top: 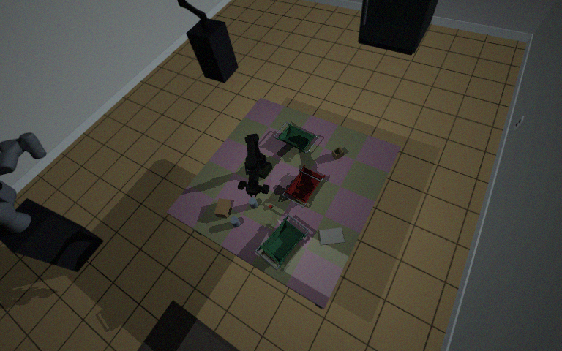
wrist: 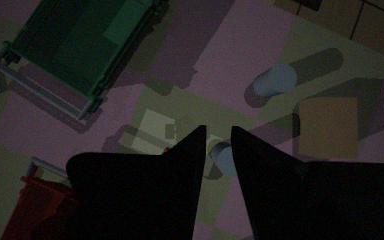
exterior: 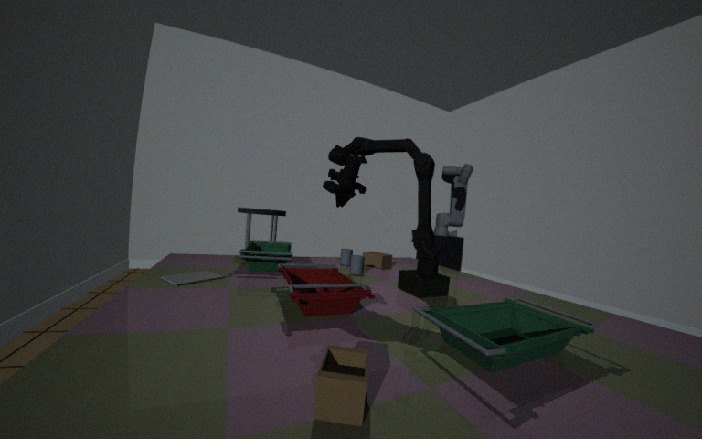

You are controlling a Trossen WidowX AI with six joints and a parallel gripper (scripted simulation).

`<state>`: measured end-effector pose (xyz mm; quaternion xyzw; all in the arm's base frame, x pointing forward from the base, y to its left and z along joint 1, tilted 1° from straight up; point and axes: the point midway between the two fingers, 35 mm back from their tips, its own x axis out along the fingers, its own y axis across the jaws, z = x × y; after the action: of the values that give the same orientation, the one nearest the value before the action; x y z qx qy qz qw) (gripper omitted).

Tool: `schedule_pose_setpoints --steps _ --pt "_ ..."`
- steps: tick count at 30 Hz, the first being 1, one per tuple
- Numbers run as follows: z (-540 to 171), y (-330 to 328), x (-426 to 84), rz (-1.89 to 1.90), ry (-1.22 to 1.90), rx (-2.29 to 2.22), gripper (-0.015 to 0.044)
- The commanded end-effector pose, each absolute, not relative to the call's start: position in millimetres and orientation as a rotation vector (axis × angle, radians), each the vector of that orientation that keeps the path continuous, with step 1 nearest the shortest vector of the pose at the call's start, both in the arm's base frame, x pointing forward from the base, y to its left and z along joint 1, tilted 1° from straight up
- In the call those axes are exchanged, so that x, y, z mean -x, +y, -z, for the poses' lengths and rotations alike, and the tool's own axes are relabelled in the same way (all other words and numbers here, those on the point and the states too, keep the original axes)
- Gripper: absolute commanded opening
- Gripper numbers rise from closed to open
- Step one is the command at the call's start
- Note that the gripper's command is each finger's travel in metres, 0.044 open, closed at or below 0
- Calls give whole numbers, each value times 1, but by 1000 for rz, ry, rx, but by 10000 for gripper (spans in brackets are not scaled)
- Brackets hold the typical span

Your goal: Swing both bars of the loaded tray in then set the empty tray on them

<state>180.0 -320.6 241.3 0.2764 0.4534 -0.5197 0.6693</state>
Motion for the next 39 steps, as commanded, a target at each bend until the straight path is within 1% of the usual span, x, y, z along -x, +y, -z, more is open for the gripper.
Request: schedule_pose_setpoints --steps 1,7,13,22,34,39 --pt "-203 -300 -233 921 1185 -508 81" --pt "-144 -246 -306 503 1392 -293 81" --pt "-89 -180 -353 117 1522 -92 81" --pt "-79 -172 -357 77 1533 -72 81" --pt "-26 -172 -359 77 1533 -72 81" --pt "-25 -172 -359 77 1533 -72 81"
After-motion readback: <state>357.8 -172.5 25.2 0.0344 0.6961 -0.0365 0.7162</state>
